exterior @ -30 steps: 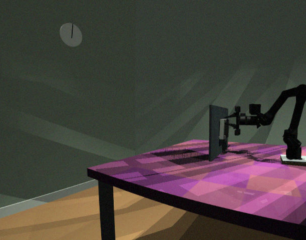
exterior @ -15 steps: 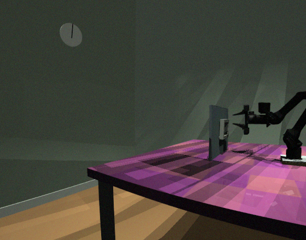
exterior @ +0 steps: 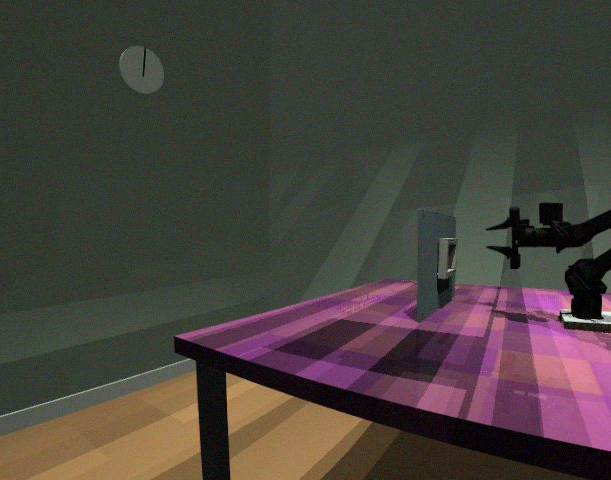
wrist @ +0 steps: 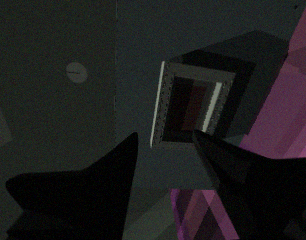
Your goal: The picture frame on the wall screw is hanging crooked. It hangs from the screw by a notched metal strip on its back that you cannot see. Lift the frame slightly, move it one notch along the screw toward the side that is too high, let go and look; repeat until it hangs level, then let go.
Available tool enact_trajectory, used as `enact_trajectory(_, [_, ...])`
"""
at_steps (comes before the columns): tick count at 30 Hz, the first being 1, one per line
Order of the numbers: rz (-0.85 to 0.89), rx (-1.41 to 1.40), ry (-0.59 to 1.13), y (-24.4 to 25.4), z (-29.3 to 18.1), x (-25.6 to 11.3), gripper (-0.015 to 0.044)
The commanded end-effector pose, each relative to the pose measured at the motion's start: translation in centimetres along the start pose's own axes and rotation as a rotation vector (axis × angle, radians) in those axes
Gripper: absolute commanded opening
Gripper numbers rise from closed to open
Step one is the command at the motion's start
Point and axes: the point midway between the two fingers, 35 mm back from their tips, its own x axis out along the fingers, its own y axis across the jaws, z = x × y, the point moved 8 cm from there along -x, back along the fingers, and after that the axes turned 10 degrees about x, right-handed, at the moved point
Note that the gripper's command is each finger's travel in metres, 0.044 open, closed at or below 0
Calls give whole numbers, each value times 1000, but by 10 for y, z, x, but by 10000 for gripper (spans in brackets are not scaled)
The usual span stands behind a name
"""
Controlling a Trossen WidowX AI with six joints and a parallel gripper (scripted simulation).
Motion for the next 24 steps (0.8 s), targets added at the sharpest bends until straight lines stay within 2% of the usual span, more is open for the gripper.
enact_trajectory(1, [20,-75,-1,17,-3,-29,260])
enact_trajectory(8, [9,-147,7,24,-29,-70,260])
enact_trajectory(24, [8,-149,7,24,-30,-71,260])
